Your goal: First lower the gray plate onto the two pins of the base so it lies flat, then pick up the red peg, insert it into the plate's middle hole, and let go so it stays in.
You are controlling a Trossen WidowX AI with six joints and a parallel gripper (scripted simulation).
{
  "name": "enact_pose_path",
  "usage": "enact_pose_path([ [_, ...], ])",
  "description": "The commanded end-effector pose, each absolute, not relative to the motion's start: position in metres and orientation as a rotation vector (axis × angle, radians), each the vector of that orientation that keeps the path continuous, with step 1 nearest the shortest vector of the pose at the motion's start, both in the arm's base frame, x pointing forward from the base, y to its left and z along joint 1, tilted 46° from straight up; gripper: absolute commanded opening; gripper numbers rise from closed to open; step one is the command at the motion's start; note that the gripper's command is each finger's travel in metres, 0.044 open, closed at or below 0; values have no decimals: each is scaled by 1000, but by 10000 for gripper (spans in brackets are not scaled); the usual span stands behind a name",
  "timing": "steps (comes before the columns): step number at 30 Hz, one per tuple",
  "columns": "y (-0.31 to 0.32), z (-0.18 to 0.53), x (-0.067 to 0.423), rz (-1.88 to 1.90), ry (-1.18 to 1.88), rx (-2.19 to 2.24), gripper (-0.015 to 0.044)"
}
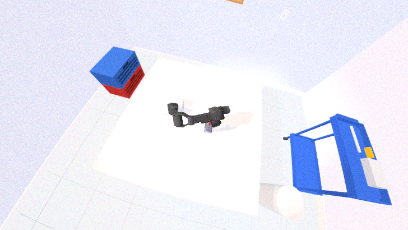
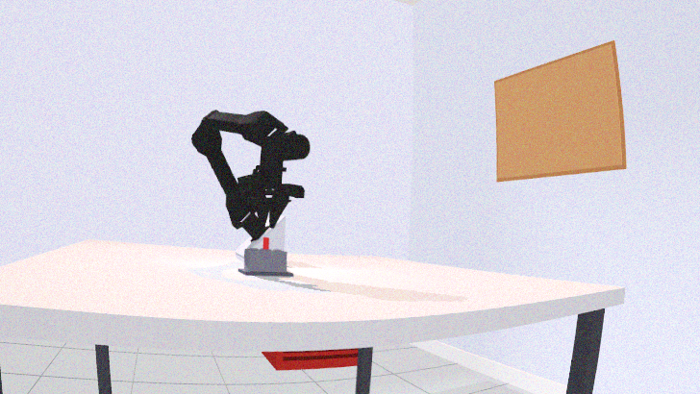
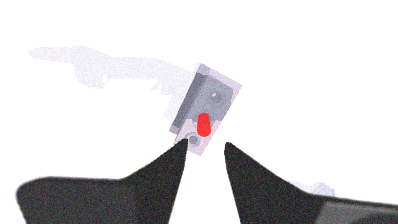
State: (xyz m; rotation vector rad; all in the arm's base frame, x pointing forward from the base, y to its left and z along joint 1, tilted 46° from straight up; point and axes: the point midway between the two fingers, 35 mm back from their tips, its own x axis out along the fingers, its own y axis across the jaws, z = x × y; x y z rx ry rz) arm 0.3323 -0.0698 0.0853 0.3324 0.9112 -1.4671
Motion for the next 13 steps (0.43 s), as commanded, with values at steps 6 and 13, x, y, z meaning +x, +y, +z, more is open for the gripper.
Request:
enact_pose_path([
  [6,-66,90,333,-1468,907,343,150],
  [13,-63,93,333,-1468,908,343,150],
])
